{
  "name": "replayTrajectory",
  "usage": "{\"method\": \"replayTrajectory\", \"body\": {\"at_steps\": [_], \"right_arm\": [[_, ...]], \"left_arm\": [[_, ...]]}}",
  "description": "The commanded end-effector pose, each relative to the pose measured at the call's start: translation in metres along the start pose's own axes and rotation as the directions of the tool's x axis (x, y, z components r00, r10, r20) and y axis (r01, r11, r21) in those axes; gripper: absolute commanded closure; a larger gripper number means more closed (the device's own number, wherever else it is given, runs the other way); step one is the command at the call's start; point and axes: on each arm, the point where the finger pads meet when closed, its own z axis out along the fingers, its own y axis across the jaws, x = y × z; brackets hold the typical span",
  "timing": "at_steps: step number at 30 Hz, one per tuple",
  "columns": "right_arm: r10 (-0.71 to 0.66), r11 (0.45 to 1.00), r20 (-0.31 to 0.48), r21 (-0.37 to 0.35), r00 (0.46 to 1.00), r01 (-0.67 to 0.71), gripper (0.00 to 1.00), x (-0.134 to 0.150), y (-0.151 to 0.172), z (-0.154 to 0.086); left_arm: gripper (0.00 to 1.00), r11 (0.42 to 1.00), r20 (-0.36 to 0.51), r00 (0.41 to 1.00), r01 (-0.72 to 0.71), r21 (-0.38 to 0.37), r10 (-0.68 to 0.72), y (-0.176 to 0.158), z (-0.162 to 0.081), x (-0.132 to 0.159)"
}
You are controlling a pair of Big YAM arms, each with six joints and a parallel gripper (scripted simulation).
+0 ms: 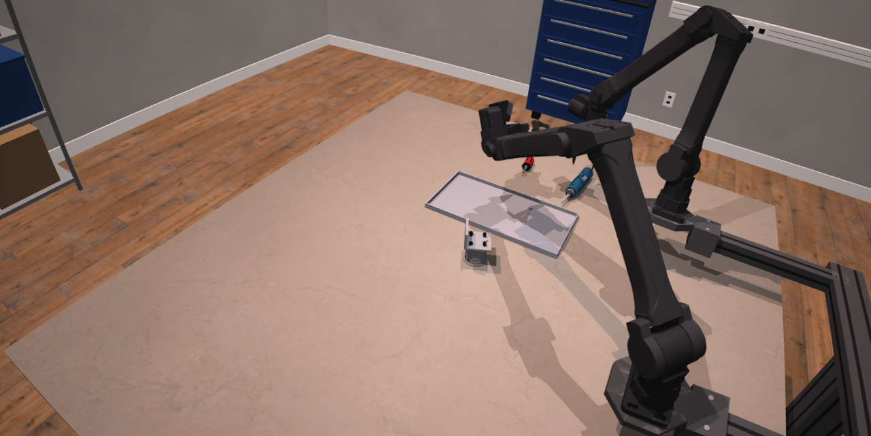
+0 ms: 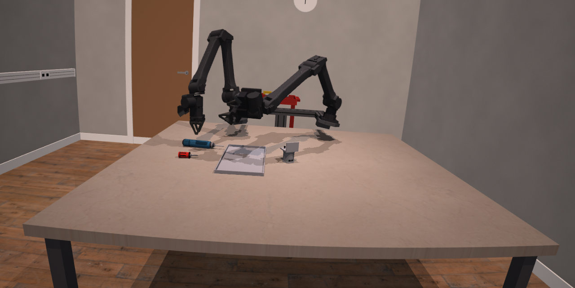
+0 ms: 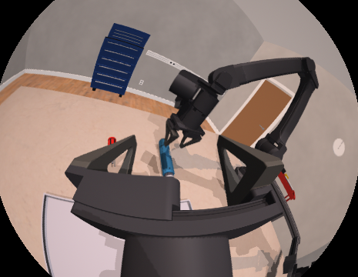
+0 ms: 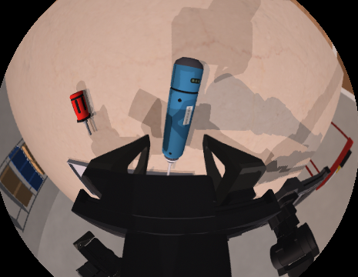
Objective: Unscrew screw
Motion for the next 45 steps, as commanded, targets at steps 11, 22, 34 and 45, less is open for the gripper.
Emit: {"method": "replayTrajectory", "body": {"at_steps": [11,22,34,45], "right_arm": [[0.164,0.986,0.020,-0.014,0.986,-0.164,0.35,-0.007,0.005,0.002],[0.164,0.986,0.020,-0.014,0.986,-0.164,0.35,-0.007,0.005,0.002],[0.164,0.986,0.020,-0.014,0.986,-0.164,0.35,-0.007,0.005,0.002],[0.164,0.986,0.020,-0.014,0.986,-0.164,0.35,-0.007,0.005,0.002]], "left_arm": [[0.07,0.999,0.017,0.999,-0.041,0.003,0.041,-0.004,0.000,-0.023],[0.07,0.999,0.017,0.999,-0.041,0.003,0.041,-0.004,0.000,-0.023],[0.14,0.999,0.017,0.999,-0.041,0.003,0.041,-0.004,0.000,-0.023],[0.14,0.998,0.022,0.998,-0.054,-0.028,0.054,-0.013,0.001,-0.025]]}}
